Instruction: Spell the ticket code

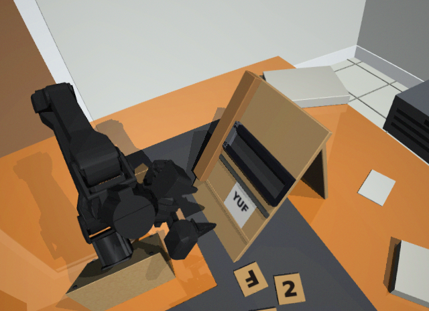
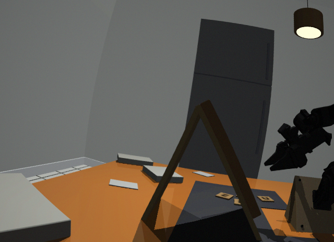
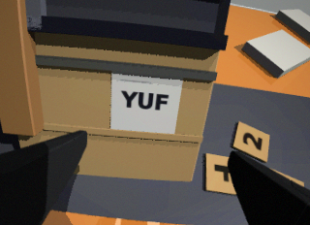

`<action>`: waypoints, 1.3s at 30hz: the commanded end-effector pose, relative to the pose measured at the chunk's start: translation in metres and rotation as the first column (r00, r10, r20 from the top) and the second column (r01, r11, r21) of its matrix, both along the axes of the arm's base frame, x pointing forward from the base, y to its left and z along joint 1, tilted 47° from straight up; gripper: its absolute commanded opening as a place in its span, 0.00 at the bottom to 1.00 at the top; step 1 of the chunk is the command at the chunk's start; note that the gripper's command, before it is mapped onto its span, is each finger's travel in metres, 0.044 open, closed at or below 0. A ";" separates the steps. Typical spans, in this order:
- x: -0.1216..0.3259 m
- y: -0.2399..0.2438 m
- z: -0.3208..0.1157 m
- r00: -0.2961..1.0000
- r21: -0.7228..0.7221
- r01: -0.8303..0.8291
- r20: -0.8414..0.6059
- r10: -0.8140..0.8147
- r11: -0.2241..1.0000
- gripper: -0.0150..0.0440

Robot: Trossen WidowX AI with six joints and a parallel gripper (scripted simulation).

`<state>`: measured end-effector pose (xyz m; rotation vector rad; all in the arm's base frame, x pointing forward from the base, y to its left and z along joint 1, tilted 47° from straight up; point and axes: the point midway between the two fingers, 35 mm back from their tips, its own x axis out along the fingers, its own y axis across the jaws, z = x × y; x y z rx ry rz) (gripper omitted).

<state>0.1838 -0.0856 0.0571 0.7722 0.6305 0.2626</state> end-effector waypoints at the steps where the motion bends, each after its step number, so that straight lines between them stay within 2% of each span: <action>1: -0.005 0.003 0.003 0.997 0.112 0.074 0.023 -0.077 0.991 1.00; 18: -0.005 0.002 0.004 0.997 0.098 0.068 0.030 -0.071 0.993 1.00; 20: -0.003 -0.005 0.016 0.996 -0.019 0.017 0.086 -0.016 1.000 1.00; 23: 0.000 -0.017 0.045 0.974 -0.290 -0.078 0.184 0.135 0.954 1.00; 26: 0.001 -0.023 0.078 0.924 -0.544 -0.138 0.230 0.305 0.828 1.00; 29: 0.000 -0.023 0.112 0.850 -0.758 -0.158 0.222 0.478 0.633 1.00; 37: -0.006 -0.014 0.157 0.728 -0.942 -0.122 0.129 0.673 0.313 1.00; 39: -0.007 -0.012 0.163 0.710 -0.957 -0.112 0.111 0.695 0.267 1.00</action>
